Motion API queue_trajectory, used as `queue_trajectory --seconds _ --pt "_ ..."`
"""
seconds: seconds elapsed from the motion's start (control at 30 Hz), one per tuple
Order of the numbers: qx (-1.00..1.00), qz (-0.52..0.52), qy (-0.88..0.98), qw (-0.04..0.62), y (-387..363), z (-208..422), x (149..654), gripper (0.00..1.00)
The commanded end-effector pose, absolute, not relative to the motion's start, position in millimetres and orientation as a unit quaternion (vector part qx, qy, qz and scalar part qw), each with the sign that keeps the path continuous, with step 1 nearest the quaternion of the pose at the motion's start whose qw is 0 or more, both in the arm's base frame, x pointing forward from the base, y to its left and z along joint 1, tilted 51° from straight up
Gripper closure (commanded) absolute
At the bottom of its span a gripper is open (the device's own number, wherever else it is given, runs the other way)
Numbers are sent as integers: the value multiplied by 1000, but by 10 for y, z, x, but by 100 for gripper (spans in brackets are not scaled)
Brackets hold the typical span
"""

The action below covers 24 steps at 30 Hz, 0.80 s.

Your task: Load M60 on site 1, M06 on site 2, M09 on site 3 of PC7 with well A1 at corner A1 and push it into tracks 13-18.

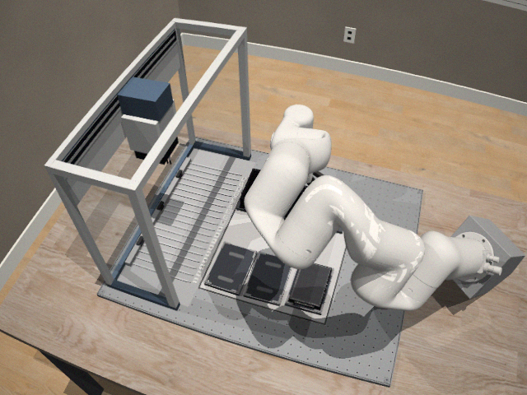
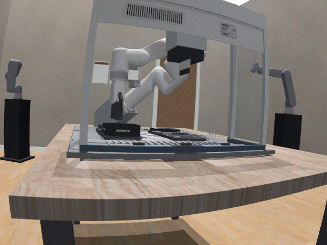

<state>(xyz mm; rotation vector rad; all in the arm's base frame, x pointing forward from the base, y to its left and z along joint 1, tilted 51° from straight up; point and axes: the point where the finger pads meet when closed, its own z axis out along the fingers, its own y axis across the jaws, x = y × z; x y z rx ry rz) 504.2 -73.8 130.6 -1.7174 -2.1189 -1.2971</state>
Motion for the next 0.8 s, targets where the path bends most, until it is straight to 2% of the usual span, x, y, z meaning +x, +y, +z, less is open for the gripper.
queue_trajectory --seconds 0.0,0.77 --pt "-568 -429 -700 59 -794 1359 5018 0" --pt "-568 -429 -700 59 -1029 1578 4877 0"
